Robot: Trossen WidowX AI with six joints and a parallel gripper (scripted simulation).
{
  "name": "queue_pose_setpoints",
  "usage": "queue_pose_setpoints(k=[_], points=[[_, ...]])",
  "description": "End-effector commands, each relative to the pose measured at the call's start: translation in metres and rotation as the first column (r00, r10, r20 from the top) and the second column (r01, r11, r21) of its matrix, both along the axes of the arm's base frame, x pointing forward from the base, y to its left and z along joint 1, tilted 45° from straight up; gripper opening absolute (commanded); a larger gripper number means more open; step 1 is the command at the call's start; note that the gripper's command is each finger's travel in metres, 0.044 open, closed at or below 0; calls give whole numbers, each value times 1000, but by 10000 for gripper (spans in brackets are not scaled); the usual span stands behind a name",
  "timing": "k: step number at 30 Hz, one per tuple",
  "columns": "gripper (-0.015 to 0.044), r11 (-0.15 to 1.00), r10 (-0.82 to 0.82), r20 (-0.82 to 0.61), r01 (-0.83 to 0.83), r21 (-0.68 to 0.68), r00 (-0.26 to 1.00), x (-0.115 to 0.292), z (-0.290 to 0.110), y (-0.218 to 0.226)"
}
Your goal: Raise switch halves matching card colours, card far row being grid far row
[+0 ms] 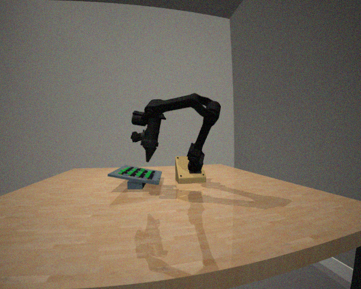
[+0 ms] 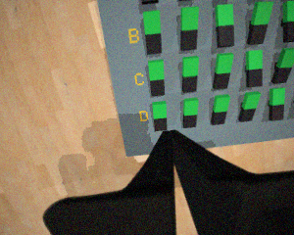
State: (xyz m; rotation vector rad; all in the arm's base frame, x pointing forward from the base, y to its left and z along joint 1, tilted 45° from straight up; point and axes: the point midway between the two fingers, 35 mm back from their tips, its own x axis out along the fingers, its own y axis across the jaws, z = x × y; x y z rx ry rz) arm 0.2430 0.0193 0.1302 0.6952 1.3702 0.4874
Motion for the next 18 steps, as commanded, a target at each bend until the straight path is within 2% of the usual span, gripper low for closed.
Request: queue_pose_setpoints(k=[1,5,18], points=[[0,1000,-4,-12,4,5,1000,-6,-1,4],[0,1000,12,-27,-12,8,1000,-1,-23,26],[0,1000,13,-27,-13,9,1000,1,-33,36]])
